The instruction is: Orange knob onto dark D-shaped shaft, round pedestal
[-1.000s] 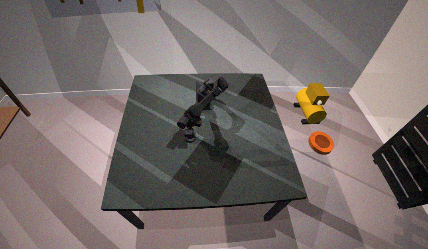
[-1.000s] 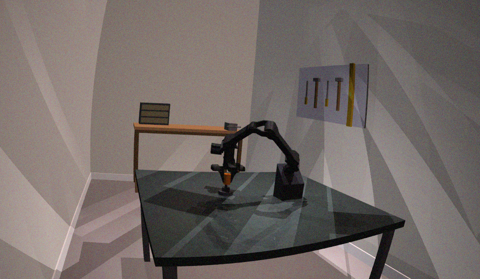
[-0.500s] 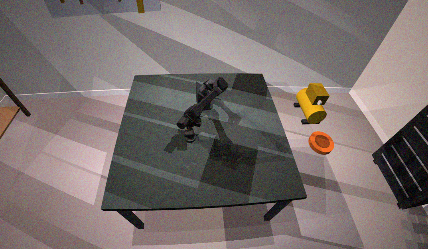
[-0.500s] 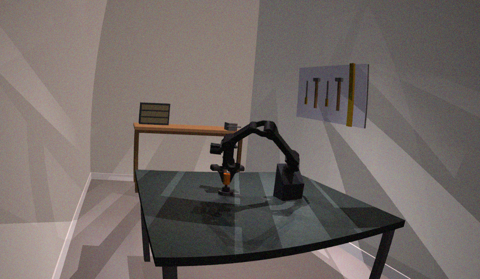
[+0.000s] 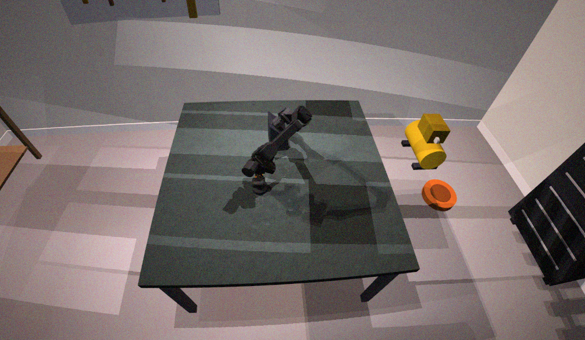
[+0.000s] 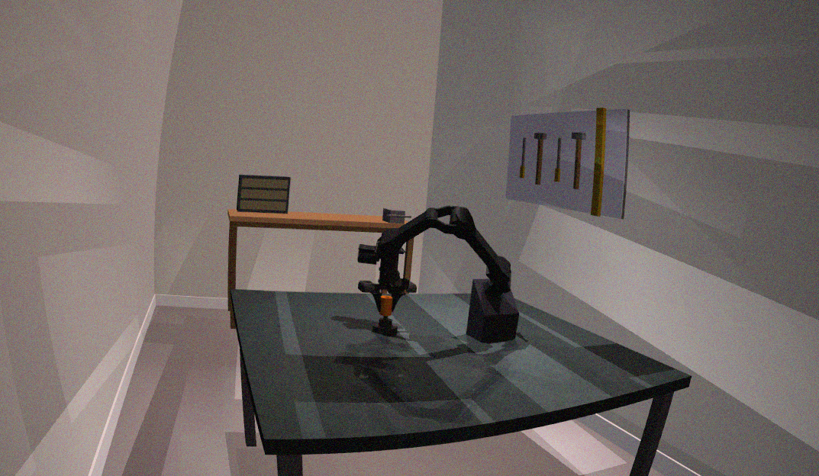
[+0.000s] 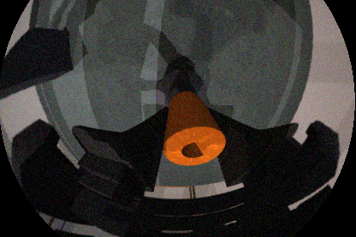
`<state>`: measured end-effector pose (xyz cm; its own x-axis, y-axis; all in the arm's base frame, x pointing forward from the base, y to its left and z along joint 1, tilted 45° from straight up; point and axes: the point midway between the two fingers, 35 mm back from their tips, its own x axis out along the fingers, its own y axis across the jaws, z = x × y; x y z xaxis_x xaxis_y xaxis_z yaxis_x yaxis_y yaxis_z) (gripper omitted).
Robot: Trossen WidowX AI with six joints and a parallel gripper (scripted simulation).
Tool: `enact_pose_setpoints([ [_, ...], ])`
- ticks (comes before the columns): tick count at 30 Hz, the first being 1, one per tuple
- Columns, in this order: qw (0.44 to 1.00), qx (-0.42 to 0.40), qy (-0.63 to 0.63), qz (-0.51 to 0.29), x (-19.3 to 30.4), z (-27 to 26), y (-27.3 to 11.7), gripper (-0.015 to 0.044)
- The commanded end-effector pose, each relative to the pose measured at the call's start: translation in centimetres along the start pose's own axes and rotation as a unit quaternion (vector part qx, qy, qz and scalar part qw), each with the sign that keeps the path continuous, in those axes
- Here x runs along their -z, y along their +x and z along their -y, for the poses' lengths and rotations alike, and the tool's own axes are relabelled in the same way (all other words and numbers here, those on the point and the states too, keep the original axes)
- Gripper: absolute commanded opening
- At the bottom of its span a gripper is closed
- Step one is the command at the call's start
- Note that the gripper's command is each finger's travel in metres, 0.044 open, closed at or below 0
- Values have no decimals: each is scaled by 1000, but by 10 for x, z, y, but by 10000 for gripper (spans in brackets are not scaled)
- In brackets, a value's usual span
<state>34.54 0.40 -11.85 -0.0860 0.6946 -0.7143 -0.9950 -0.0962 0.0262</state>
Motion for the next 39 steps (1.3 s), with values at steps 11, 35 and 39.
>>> enact_pose_setpoints([
  [11, 1000, 1, 2, 2, -1, -6, -2, 0],
  [35, 995, 1, -102, 2, 0, 1, -3, 0],
  [39, 995, 1, -102, 2, 0, 1, -1, 0],
])
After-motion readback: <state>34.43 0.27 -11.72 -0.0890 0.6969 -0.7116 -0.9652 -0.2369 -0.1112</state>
